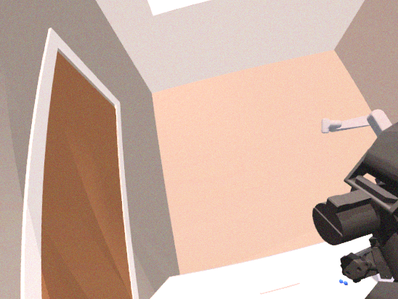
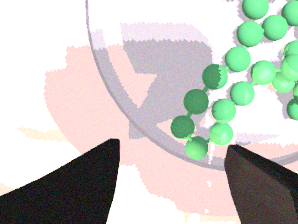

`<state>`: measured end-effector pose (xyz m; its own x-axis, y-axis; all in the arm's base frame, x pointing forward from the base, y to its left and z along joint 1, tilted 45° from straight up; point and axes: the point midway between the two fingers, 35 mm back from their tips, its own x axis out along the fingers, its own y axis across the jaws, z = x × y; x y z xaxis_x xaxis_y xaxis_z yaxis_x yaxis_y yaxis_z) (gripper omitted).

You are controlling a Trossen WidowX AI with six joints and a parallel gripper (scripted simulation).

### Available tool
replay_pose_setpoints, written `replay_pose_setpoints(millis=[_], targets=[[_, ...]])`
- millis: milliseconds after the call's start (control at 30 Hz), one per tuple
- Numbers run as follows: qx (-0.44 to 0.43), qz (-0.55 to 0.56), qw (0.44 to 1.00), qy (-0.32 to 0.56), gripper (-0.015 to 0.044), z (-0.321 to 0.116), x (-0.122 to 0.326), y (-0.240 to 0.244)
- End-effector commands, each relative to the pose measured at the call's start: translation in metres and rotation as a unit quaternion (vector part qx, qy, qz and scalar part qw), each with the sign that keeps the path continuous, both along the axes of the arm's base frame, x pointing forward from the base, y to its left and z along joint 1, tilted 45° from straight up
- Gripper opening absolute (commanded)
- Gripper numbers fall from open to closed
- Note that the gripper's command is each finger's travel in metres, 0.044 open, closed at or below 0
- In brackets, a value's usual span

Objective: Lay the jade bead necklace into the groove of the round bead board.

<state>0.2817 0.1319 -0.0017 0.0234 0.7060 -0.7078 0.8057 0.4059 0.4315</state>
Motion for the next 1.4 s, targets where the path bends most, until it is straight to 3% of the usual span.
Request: replay_pose_setpoints(millis=[0, 167, 1367], targets=[[0.0, 0.001, 1.0, 0.0, 0.0315, 0.0, -0.0002, 0.0002], [-0.001, -0.001, 1.0, 0.005, 0.044, 0.0008, -0.0017, -0.0019], [-0.002, 0.0, 1.0, 0.007, 0.044, 0.0039, -0.0018, -0.005]])
